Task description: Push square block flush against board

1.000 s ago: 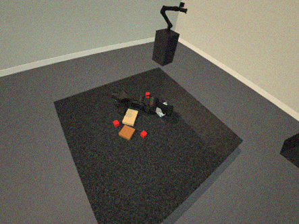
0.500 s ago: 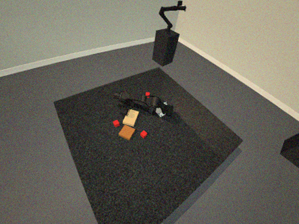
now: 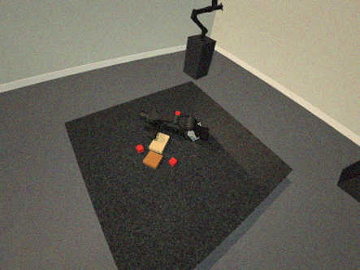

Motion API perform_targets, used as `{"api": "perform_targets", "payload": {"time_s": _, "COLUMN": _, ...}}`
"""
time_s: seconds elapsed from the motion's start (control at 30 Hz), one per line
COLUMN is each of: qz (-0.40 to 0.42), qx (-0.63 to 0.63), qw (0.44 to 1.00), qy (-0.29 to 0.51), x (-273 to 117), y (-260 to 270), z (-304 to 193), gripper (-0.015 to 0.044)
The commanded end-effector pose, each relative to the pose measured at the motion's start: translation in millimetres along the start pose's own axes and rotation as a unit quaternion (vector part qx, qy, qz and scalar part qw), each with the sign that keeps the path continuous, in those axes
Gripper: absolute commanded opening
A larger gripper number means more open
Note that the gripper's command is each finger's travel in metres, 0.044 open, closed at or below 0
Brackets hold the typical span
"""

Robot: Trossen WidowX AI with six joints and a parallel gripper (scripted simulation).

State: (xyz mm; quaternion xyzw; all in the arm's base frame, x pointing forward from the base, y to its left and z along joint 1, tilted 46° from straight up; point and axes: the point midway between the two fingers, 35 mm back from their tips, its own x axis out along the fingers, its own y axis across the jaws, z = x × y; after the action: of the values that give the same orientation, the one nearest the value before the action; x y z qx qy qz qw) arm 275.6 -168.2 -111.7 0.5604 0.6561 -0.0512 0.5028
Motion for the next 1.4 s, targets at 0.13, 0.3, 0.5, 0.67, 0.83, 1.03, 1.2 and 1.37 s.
{"api": "perform_targets", "payload": {"time_s": 0.13, "qz": 0.001, "qx": 0.005, "qw": 1.000, "qy": 0.011, "x": 5.3, "y": 1.8, "z": -16.9, "gripper": 0.0000}}
{"api": "perform_targets", "payload": {"time_s": 0.3, "qz": 0.001, "qx": 0.005, "qw": 1.000, "qy": 0.011, "x": 5.2, "y": 3.2, "z": -24.6, "gripper": 0.0000}}
{"api": "perform_targets", "payload": {"time_s": 0.5, "qz": 0.001, "qx": 0.005, "qw": 1.000, "qy": 0.011, "x": 5.1, "y": 3.3, "z": -19.0, "gripper": 0.0000}}
{"api": "perform_targets", "payload": {"time_s": 0.67, "qz": 0.001, "qx": 0.005, "qw": 1.000, "qy": 0.011, "x": 5.1, "y": 3.4, "z": -10.6, "gripper": 0.0000}}
{"api": "perform_targets", "payload": {"time_s": 0.83, "qz": 0.001, "qx": 0.005, "qw": 1.000, "qy": 0.010, "x": 5.3, "y": 3.4, "z": -2.4, "gripper": 0.0000}}
{"api": "perform_targets", "payload": {"time_s": 1.03, "qz": 0.001, "qx": 0.005, "qw": 1.000, "qy": 0.010, "x": 5.8, "y": 3.3, "z": 7.2, "gripper": 0.0000}}
{"api": "perform_targets", "payload": {"time_s": 1.2, "qz": 0.001, "qx": 0.005, "qw": 1.000, "qy": 0.010, "x": 6.3, "y": 3.0, "z": 15.1, "gripper": 0.0000}}
{"api": "perform_targets", "payload": {"time_s": 1.37, "qz": 0.001, "qx": 0.005, "qw": 1.000, "qy": 0.010, "x": 7.0, "y": 2.7, "z": 22.9, "gripper": 0.0000}}
